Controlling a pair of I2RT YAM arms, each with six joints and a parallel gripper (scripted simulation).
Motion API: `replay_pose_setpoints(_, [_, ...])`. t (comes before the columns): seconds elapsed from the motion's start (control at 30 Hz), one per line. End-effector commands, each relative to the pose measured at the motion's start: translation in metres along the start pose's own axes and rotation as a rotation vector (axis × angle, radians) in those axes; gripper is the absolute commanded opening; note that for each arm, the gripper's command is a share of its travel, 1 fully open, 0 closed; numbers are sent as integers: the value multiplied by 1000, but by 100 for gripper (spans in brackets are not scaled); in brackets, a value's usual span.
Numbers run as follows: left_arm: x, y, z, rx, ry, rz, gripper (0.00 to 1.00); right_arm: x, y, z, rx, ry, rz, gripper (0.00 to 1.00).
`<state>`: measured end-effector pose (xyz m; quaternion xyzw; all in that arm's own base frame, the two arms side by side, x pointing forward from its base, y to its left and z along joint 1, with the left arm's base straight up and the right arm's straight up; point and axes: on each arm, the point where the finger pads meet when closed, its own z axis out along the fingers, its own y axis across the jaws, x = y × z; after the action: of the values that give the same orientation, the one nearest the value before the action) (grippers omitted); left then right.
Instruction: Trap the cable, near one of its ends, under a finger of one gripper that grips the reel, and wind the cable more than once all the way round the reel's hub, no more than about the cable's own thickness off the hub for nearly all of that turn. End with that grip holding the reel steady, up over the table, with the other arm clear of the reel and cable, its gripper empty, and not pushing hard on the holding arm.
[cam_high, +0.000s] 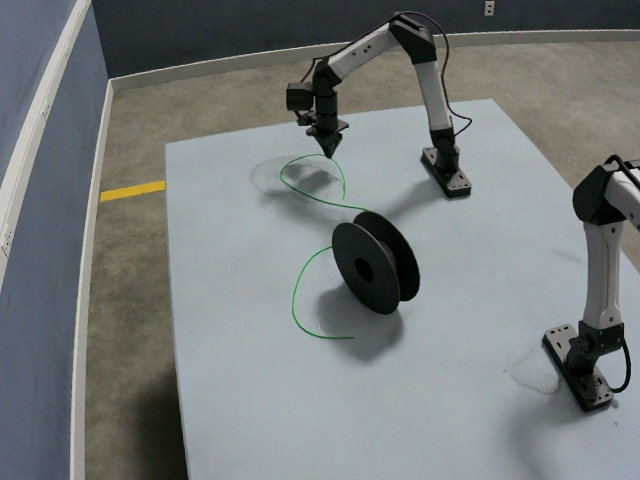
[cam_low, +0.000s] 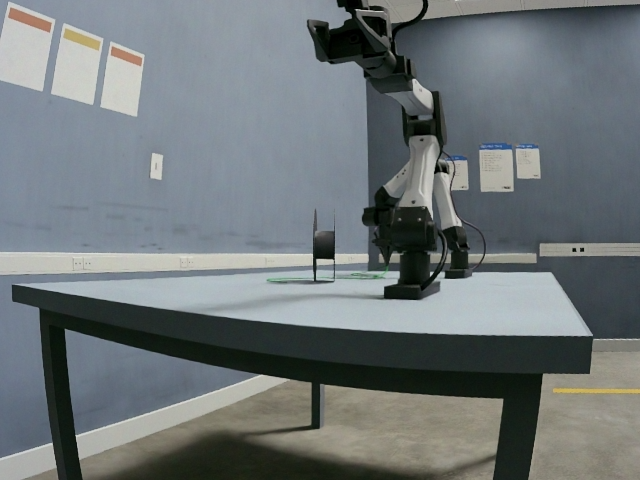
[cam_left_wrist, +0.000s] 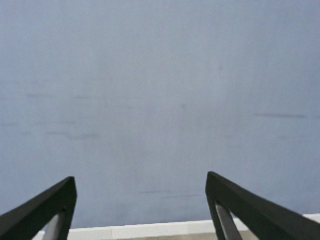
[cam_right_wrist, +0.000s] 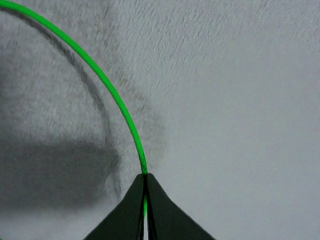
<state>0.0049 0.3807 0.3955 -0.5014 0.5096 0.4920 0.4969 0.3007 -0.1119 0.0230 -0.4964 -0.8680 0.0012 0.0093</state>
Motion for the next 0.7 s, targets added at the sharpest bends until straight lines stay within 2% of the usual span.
replay_pose_setpoints(0.0, [-4, 3, -4, -10, -26, -11, 75, -9, 6, -1, -19, -21, 8, 0])
replay_pose_setpoints(0.43, [-4, 3, -4, -10, -26, -11, 75, -3, 2, 0, -17, -12, 6, 0])
replay_pose_setpoints(0.67, [-4, 3, -4, -10, -26, -11, 75, -4, 1, -19, -46, -24, 4, 0])
